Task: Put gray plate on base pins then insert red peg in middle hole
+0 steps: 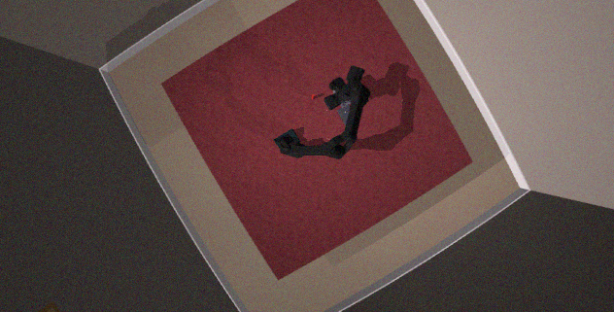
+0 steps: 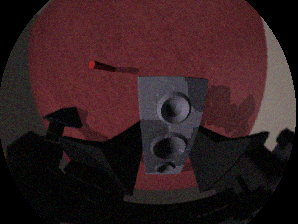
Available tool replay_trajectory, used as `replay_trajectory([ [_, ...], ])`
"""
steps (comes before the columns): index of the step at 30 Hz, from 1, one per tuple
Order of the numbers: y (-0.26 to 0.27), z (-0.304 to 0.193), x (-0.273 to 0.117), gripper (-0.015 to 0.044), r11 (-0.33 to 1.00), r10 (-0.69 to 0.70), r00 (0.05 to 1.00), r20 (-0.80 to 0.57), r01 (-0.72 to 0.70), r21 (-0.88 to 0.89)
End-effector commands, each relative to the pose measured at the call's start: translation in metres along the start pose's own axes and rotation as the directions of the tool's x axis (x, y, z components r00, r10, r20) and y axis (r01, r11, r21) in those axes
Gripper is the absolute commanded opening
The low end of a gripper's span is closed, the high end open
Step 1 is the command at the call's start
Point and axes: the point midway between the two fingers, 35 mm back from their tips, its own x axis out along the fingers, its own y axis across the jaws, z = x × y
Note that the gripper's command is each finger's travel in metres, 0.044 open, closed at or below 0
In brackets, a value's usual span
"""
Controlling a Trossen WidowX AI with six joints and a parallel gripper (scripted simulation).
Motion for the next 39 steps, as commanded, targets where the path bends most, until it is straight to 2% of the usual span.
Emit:
replay_trajectory([
  [1, -0.003, -0.014, 0.004, 0.0, 1.0, -0.008, 1.0, 0.001, 0.008, 0.005],
  [29, -0.004, -0.095, 0.047, 0.0, 1.0, -0.007, 1.0, -0.019, 0.007, 0.026],
  [39, -0.003, -0.1, 0.05, 0.0, 1.0, -0.006, 1.0, -0.022, 0.007, 0.028],
])
